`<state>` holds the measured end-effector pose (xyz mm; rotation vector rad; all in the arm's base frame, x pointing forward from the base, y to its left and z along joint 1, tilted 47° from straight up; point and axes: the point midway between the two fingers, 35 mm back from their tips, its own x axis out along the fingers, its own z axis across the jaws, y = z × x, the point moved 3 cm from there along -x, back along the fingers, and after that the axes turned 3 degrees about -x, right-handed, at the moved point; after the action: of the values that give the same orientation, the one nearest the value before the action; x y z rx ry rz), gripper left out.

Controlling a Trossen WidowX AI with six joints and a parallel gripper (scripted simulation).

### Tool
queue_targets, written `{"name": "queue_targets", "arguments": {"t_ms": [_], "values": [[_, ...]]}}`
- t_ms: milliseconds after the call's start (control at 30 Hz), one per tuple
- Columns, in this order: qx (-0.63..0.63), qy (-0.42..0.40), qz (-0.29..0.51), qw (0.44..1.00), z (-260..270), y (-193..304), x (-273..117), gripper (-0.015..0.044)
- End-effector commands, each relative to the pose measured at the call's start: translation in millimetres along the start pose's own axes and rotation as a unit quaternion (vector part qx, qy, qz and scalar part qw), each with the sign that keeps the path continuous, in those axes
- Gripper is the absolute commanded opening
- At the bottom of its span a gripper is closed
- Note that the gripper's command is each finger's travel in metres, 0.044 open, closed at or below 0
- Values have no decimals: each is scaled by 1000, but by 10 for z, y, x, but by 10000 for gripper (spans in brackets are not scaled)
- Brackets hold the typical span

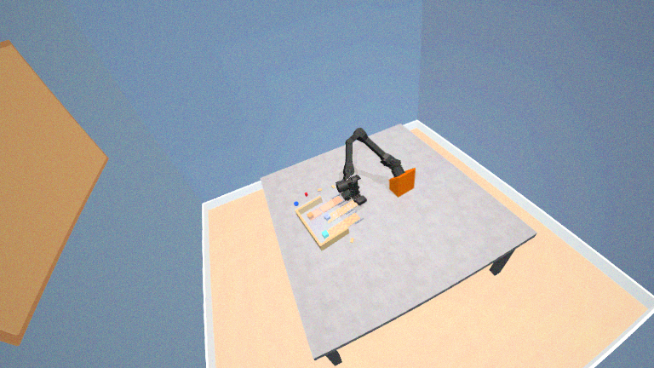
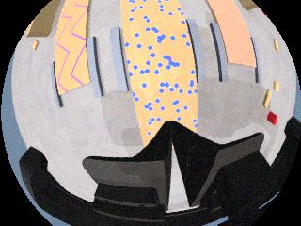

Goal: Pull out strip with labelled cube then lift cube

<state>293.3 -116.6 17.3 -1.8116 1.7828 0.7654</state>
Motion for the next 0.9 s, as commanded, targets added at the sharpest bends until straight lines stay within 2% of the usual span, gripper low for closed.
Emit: {"name": "queue_targets", "arguments": {"t_ms": [0,867], "values": [[-7,-2,11,1000,24,121,45,0],[-7,-2,11,1000,41,502,39,0]]}}
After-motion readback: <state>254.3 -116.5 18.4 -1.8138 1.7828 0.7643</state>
